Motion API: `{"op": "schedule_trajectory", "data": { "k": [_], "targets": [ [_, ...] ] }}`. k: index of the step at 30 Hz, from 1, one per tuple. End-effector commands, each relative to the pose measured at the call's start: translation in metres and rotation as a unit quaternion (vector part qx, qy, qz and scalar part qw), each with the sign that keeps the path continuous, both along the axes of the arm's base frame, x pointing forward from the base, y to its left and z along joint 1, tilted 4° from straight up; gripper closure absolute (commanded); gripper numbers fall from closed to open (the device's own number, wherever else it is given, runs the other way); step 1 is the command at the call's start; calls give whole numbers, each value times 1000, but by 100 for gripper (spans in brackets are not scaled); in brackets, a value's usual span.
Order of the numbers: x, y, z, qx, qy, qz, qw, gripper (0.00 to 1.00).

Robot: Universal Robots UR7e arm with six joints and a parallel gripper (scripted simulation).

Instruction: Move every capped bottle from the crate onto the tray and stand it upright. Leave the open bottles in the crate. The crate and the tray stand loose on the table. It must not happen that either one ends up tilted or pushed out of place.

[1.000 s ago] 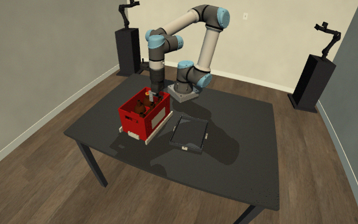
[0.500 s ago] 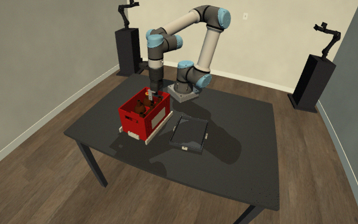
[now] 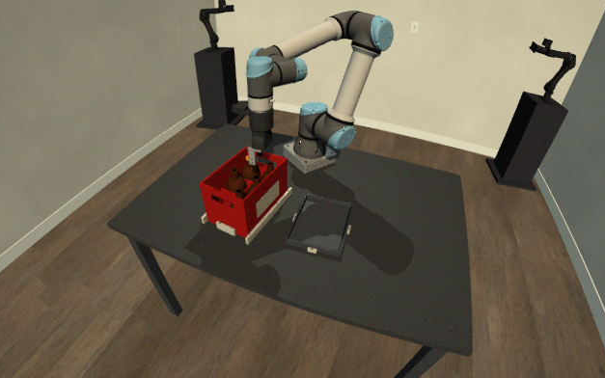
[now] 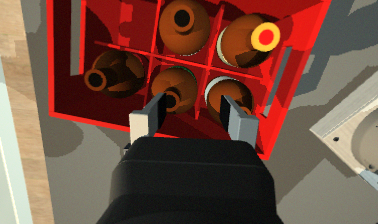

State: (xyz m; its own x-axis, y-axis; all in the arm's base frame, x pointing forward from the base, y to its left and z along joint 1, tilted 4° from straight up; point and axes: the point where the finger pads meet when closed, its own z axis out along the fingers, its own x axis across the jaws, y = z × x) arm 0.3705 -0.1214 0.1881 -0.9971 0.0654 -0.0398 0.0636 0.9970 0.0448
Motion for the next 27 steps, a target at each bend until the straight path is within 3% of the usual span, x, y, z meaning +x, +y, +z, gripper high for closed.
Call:
{"op": "schedule_trajectory", "data": {
  "k": [1, 6, 8, 9, 23, 27],
  "targets": [
    [-17, -12, -3, -1, -2, 39, 999, 0],
    [-30, -23, -5, -2, -4, 71, 997, 0],
    [-30, -23, -5, -2, -4, 71, 997, 0],
    [-20, -16, -3, -4, -1, 44, 999, 0],
    [-56, -44, -10, -6, -6, 133, 991, 0],
    [-48, -39, -8, -8, -3, 111, 994, 0]
  ]
}}
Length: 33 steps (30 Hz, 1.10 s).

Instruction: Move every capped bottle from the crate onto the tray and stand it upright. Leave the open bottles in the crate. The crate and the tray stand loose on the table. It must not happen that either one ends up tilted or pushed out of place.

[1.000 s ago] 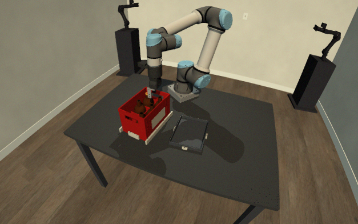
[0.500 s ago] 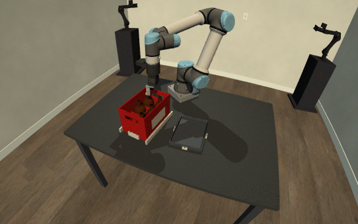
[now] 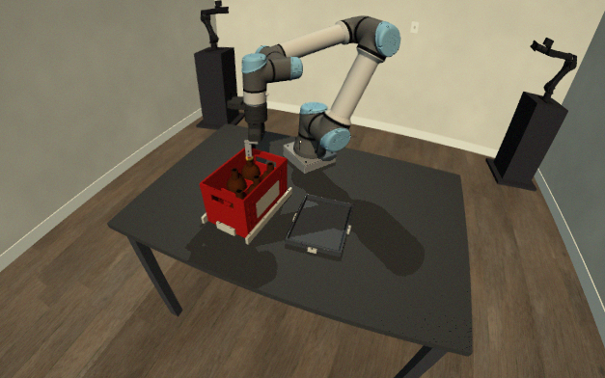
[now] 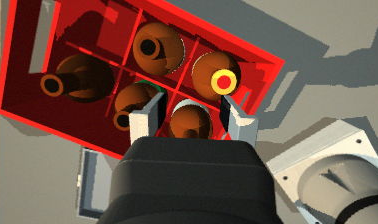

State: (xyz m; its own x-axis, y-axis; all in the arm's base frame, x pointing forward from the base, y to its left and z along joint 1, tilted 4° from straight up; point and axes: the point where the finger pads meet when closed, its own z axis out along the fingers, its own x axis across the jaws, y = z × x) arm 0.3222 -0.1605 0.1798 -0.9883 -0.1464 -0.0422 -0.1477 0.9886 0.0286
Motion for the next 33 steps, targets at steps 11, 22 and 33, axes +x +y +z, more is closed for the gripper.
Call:
{"op": "schedule_trajectory", "data": {
  "k": [11, 22, 33],
  "targets": [
    [-24, -18, -6, -1, -5, 76, 997, 0],
    [-23, -18, -5, -2, -5, 99, 995, 0],
    [-25, -21, -5, -4, -5, 125, 992, 0]
  ]
}}
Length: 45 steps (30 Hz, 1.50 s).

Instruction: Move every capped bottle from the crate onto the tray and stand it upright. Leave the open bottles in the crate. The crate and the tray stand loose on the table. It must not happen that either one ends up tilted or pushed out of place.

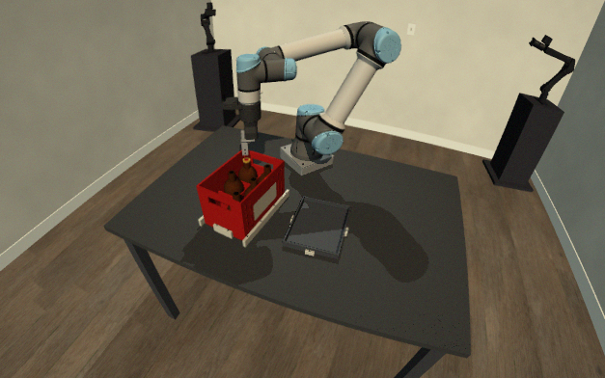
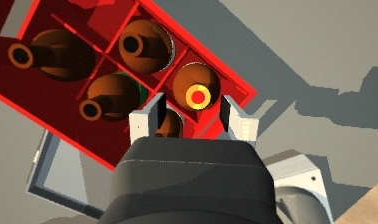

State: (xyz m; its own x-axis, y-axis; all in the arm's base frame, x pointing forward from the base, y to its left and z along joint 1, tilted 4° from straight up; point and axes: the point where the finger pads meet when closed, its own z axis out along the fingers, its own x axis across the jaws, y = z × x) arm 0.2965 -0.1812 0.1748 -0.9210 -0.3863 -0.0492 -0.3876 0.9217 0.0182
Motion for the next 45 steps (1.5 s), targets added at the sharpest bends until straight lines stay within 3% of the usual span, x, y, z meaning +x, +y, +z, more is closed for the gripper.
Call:
{"op": "schedule_trajectory", "data": {
  "k": [1, 14, 34, 45],
  "targets": [
    [0, 0, 0, 0, -1, 6, 1000, 0],
    [-5, 0, -1, 3, -6, 74, 997, 0],
    [-3, -1, -1, 1, -5, 68, 998, 0],
    [-2, 1, -21, 2, -6, 73, 997, 0]
  ]
}}
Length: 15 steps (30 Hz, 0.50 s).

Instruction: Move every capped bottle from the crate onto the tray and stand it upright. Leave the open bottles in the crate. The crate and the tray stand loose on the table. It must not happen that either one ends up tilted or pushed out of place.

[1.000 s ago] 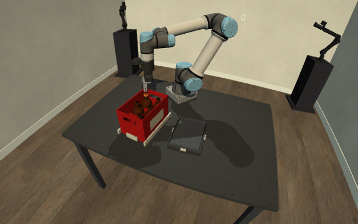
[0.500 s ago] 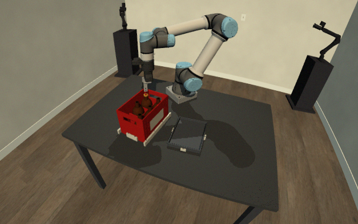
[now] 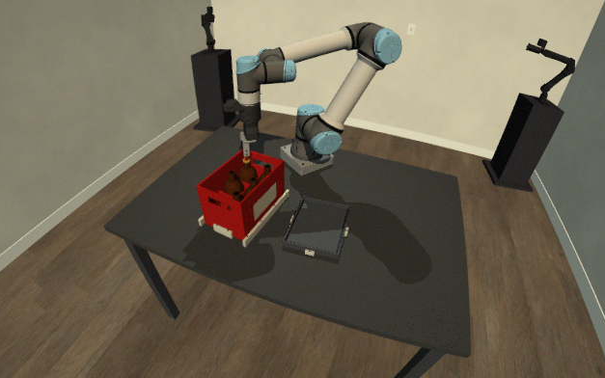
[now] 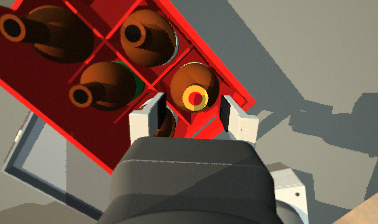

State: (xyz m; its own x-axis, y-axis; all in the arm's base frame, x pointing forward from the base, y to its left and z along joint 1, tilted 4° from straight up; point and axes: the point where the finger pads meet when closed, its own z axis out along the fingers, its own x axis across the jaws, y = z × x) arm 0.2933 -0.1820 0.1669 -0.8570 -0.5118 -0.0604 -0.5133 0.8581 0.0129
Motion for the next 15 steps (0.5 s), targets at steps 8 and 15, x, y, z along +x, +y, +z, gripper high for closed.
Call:
{"op": "schedule_trajectory", "data": {
  "k": [8, 15],
  "targets": [
    [1, 1, -11, 1, 0, 2, 1000, 0],
    [2, 2, -15, 2, 0, 3, 1000, 0]
  ]
}}
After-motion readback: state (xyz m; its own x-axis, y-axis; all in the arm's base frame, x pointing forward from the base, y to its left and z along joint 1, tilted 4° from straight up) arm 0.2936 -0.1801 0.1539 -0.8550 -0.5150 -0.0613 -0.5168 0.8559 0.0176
